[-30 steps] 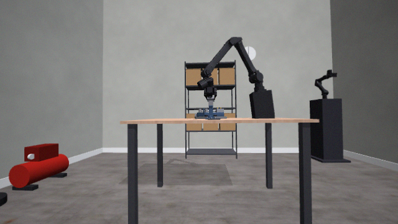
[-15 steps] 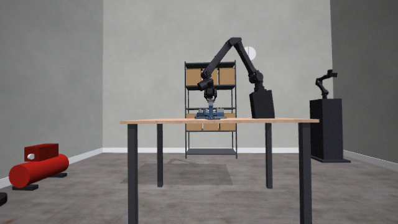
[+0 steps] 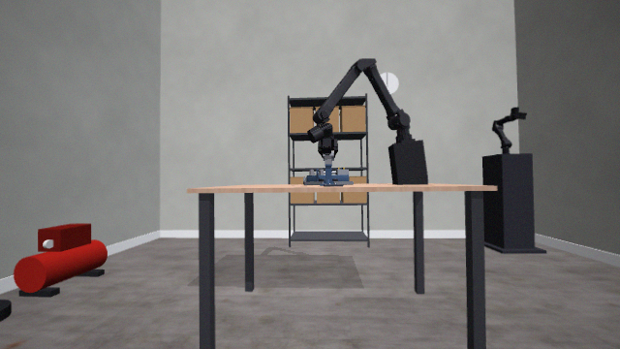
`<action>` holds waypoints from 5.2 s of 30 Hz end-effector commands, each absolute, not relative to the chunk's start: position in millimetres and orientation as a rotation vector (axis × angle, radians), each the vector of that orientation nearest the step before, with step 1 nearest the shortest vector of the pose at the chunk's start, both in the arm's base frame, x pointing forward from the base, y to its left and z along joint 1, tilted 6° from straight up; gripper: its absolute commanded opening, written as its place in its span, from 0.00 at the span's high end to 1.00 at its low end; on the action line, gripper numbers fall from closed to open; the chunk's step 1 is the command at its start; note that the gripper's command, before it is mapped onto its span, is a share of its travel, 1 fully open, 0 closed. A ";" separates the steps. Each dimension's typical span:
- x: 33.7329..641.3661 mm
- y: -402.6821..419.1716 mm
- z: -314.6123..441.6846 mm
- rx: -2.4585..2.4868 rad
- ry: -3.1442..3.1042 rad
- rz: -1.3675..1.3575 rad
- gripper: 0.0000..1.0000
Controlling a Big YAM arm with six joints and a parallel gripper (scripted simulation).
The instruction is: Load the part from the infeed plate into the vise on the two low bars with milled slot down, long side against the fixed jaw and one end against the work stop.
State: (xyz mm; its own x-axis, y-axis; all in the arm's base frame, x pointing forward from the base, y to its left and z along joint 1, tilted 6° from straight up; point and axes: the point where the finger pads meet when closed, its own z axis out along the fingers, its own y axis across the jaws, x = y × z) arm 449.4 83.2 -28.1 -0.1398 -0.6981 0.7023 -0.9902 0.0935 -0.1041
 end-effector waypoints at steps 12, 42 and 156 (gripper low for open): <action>461.5 82.0 -24.2 1.651 -1.911 0.811 1.00; 461.5 82.0 -24.2 1.651 -1.911 0.811 1.00; 455.6 79.2 -22.0 1.679 -1.950 0.783 0.19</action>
